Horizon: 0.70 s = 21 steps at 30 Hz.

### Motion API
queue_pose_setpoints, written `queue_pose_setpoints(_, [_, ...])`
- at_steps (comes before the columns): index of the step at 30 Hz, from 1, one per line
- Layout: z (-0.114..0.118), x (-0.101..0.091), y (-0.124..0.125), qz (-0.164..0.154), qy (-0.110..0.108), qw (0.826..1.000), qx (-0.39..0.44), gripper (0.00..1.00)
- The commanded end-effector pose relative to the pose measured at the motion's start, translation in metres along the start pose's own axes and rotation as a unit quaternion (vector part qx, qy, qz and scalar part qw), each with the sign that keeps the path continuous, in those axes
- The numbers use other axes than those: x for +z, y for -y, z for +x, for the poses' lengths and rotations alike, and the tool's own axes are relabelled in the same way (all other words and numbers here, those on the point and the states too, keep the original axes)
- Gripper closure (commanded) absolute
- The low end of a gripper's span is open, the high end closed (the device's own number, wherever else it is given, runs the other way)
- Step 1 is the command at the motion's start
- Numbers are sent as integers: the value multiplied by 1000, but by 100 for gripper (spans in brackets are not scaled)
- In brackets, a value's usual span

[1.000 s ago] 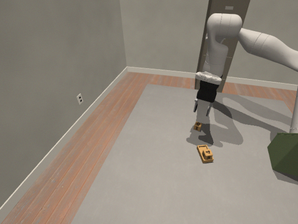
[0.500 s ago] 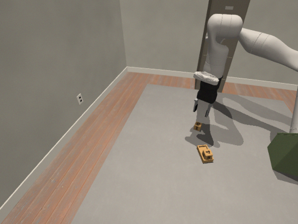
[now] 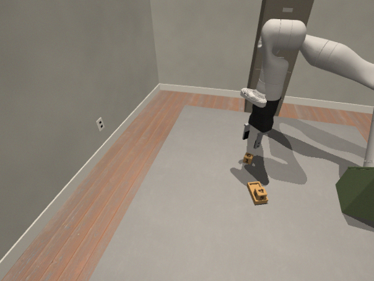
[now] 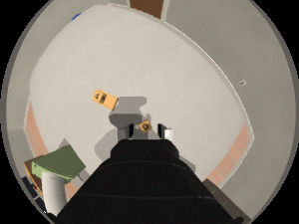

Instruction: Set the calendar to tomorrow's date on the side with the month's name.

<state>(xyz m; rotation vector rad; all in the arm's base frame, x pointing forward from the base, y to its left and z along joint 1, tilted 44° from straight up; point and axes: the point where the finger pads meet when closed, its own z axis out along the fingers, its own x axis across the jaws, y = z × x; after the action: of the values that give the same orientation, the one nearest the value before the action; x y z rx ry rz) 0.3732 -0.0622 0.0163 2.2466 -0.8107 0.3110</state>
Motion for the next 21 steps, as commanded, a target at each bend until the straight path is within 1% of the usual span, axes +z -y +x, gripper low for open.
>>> queue_pose_setpoints(1, [0,-1,1,1,-2,1000,30,0])
queue_pose_setpoints(3, [0,-1,1,1,-2,1000,30,0])
queue_pose_setpoints(9, [0,0,2,2,-2,991,132,0])
queue_pose_setpoints(13, [1,1,1,2,-2,980,200,0])
queue_pose_setpoints(18, [1,2,0,2,-1,960,280,0])
queue_pose_setpoints(20, [1,2,0,2,-1,960,280,0])
queue_pose_setpoints(21, [1,2,0,2,-1,956,295,0])
